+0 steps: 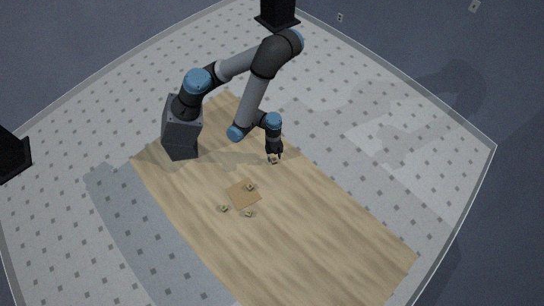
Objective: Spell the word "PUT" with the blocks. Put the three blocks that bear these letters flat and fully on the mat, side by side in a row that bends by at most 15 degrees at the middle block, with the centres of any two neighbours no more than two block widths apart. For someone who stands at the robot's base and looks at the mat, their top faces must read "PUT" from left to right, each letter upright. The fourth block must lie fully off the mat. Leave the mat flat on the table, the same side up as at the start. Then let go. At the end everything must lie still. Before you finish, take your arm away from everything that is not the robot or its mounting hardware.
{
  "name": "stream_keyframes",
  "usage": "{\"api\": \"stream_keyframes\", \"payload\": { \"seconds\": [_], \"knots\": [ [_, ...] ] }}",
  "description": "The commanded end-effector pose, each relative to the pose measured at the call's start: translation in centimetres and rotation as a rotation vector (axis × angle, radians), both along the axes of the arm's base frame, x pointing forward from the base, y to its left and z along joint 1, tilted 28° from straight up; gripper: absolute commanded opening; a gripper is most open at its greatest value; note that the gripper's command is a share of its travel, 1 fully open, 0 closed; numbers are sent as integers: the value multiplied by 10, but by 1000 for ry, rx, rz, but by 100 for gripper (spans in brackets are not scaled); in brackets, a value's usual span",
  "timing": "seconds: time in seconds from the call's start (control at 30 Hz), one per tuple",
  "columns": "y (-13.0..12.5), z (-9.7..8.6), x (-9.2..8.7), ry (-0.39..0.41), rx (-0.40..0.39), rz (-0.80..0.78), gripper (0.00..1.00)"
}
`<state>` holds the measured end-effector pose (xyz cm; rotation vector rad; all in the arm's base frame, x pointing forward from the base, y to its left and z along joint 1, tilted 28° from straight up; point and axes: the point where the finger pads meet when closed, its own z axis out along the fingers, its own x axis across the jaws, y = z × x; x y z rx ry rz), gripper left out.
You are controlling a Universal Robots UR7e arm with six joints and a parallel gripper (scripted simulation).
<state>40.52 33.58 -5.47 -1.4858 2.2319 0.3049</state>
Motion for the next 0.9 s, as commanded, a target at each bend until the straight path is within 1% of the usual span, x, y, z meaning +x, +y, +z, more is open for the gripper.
{"api": "stream_keyframes", "payload": {
  "seconds": [0.0, 0.33, 0.73, 0.87],
  "knots": [
    [1, 1, 1, -3, 1, 1, 100],
    [3, -2, 2, -3, 1, 2, 100],
    [13, -23, 8, -3, 0, 2, 100],
    [14, -26, 9, -3, 0, 2, 100]
  ]
}}
